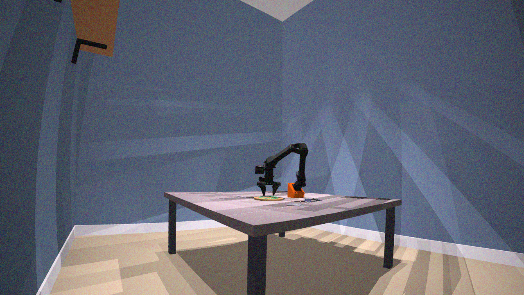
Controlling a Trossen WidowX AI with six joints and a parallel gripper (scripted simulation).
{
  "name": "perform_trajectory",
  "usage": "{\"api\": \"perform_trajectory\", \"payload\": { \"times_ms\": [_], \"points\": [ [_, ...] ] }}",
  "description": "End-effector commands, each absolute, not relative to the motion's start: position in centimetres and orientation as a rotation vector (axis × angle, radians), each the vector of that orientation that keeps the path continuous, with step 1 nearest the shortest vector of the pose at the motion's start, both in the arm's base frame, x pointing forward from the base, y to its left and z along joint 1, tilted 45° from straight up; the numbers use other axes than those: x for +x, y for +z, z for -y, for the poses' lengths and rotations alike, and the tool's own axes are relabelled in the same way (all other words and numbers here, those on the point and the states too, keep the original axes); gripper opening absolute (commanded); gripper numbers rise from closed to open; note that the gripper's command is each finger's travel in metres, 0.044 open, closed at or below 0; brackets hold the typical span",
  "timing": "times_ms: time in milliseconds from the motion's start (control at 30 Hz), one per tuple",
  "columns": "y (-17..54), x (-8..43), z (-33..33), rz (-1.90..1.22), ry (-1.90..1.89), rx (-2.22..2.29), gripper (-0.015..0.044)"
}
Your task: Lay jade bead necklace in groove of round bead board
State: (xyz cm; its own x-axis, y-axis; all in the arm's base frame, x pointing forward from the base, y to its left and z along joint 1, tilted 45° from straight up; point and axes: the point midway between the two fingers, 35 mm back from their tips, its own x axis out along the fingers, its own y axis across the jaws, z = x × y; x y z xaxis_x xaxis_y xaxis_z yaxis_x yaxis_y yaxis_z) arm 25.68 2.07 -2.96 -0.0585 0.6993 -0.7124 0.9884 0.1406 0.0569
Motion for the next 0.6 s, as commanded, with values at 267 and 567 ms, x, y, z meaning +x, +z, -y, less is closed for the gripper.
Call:
{"api": "perform_trajectory", "payload": {
  "times_ms": [267,567],
  "points": [
    [-2.9,25.7,-2.0,-1.819,-0.614,1.612,0.0440],
    [-1.7,25.9,-2.6,-1.806,-0.264,1.366,0.0309]
  ]
}}
